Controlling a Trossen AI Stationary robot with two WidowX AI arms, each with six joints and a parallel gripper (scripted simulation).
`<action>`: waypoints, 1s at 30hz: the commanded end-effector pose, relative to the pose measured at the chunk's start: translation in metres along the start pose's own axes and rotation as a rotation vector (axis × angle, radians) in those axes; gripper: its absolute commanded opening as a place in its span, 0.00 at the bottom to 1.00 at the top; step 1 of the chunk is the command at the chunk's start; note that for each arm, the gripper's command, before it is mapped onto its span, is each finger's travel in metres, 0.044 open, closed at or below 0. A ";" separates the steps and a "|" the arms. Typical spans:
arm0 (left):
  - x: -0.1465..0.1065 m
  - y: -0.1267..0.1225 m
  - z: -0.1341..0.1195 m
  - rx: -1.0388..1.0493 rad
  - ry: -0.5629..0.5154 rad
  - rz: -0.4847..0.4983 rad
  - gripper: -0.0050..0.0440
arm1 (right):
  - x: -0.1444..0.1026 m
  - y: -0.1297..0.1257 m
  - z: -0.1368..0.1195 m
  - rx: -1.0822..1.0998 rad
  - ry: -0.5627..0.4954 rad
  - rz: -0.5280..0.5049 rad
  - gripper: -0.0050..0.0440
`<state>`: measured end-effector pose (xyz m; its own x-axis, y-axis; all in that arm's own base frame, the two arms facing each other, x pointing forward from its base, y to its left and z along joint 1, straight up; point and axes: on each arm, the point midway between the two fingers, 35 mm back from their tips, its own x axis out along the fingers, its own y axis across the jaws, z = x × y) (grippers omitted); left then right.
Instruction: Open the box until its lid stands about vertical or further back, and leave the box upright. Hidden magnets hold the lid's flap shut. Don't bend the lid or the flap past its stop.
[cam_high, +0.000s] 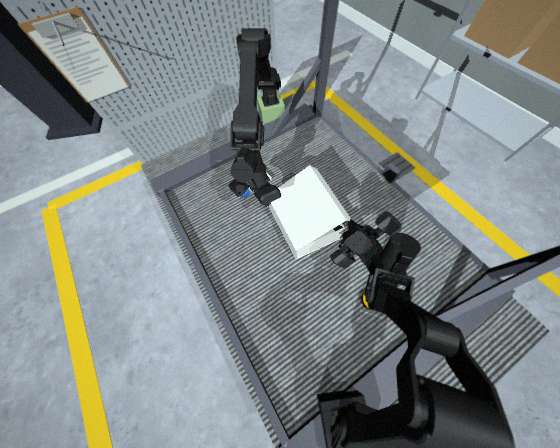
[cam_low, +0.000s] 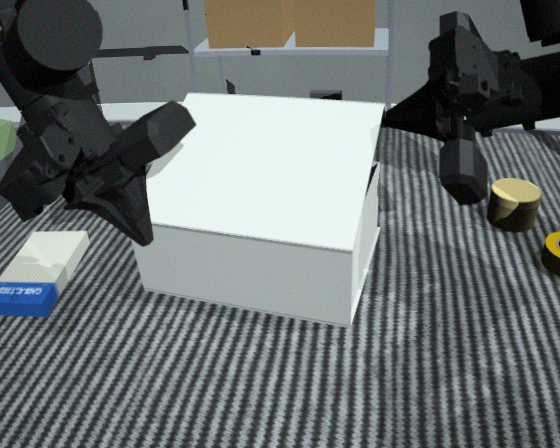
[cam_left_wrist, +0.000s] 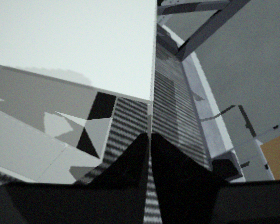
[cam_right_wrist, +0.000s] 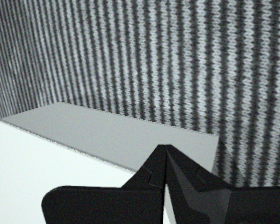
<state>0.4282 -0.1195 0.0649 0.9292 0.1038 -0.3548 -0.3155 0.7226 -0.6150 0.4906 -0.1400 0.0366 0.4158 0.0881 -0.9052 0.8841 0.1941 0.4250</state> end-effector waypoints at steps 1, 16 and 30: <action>-0.005 -0.016 0.016 -0.022 -0.025 -0.034 0.11 | -0.007 0.007 0.000 -0.007 -0.008 0.018 0.00; -0.011 -0.021 0.024 -0.021 -0.024 -0.034 0.11 | -0.007 0.007 0.000 -0.007 -0.008 0.018 0.00; -0.015 -0.028 0.032 -0.027 -0.029 -0.040 0.11 | -0.007 0.007 0.000 -0.007 -0.008 0.018 0.00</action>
<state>0.4242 -0.1174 0.0849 0.9288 0.1039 -0.3557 -0.3161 0.7230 -0.6143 0.4906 -0.1400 0.0366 0.4158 0.0881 -0.9052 0.8841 0.1941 0.4250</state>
